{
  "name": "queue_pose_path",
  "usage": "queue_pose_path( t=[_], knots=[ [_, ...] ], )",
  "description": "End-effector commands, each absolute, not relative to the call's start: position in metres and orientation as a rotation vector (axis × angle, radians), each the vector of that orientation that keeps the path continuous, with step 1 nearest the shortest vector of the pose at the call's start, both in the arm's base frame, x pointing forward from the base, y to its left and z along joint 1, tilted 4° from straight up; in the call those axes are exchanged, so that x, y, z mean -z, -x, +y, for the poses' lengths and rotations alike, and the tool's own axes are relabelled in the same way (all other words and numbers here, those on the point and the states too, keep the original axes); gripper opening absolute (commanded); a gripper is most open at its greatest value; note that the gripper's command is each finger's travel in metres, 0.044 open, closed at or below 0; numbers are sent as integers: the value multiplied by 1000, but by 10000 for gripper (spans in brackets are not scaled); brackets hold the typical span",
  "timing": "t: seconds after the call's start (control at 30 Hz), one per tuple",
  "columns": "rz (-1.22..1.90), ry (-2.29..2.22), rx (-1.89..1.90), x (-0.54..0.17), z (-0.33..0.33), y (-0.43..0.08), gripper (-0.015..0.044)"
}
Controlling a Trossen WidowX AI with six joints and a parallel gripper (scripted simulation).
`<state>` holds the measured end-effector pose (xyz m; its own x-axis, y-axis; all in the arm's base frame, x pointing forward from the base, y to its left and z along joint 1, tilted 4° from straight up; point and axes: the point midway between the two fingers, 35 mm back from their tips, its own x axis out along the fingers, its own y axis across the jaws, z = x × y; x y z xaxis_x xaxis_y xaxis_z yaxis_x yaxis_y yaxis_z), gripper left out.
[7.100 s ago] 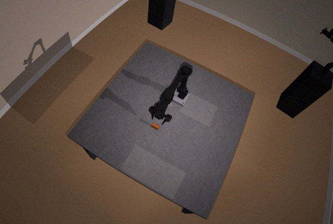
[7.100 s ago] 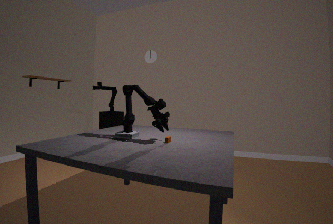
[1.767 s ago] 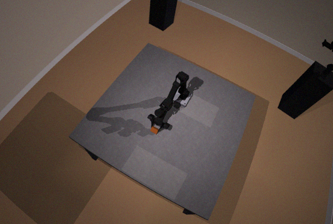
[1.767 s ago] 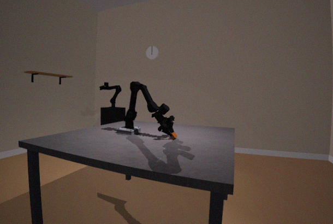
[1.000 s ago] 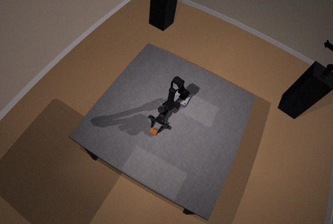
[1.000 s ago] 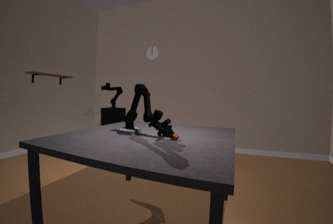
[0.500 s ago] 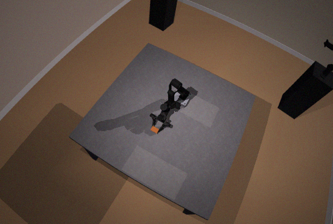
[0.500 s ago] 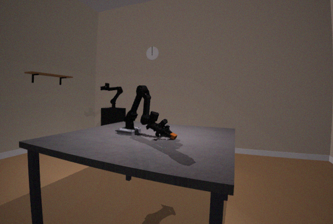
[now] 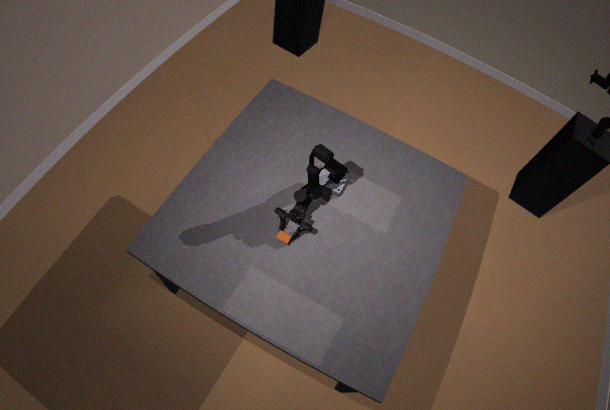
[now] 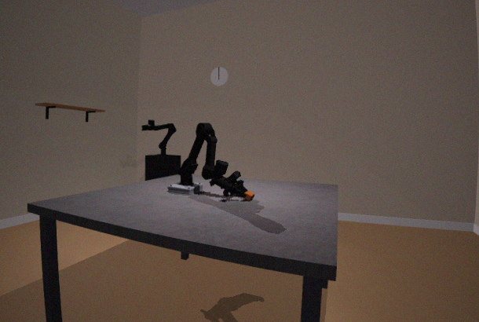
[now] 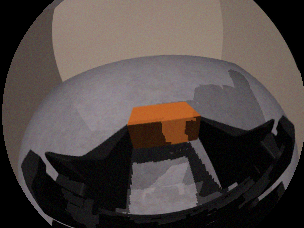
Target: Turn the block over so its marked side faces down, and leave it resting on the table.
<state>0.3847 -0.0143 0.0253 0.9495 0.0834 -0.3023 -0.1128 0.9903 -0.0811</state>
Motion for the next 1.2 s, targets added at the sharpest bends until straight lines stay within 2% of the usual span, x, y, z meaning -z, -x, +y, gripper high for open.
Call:
queue_pose_path(
  t=[0.0,0.37,1.17],
  knots=[
    [301,92,-105,-26,-13,-384,157],
    [301,92,-105,-26,-13,-384,440],
    [301,92,-105,-26,-13,-384,440]
  ],
)
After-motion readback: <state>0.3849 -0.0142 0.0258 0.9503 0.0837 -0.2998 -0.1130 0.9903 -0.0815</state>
